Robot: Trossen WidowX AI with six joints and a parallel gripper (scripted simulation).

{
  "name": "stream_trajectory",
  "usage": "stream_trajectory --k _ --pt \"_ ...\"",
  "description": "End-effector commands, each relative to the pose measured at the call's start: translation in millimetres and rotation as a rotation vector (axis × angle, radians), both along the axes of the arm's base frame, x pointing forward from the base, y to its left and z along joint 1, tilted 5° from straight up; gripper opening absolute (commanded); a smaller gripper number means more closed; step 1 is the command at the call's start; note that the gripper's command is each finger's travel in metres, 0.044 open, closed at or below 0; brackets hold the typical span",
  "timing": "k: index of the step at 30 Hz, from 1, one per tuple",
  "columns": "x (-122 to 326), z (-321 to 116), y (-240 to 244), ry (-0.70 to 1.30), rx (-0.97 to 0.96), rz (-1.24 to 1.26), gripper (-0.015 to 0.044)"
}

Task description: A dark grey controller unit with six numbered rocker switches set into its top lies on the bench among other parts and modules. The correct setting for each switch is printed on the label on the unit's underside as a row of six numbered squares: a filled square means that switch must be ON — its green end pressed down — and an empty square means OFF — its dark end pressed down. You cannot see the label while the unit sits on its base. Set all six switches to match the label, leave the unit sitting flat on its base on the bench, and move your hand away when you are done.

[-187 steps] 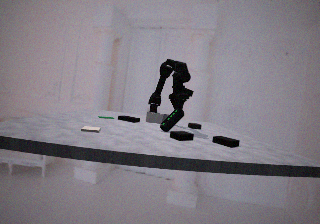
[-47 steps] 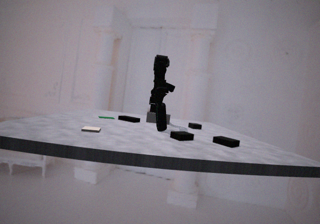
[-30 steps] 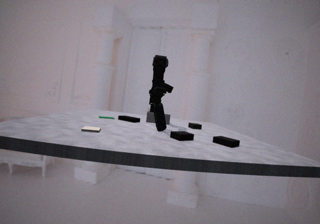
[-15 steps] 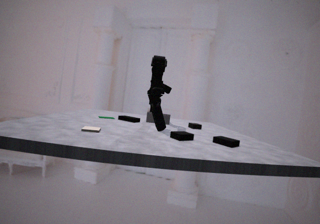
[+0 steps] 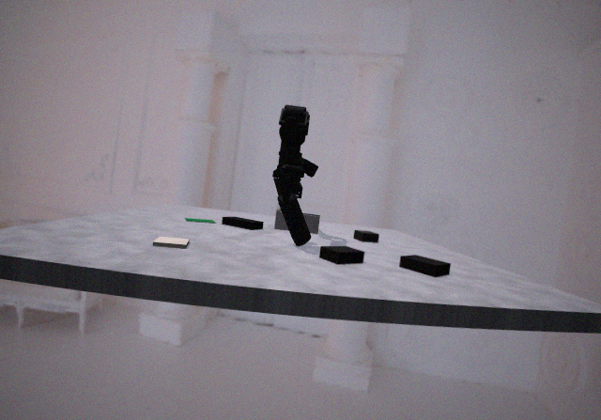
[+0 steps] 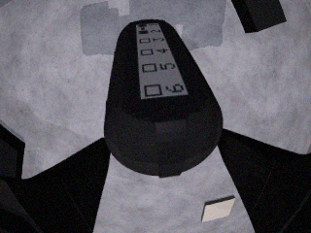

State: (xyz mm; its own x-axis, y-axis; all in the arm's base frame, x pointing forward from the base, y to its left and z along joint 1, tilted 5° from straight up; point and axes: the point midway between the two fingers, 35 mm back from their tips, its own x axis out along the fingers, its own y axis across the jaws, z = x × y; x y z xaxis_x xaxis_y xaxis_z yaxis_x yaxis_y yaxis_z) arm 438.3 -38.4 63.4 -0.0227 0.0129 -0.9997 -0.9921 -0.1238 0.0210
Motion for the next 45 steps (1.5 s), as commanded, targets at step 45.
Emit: stream_trajectory --k 45 --pt "0.9 -29.3 -30.0 0.020 -0.002 0.006 0.0338"
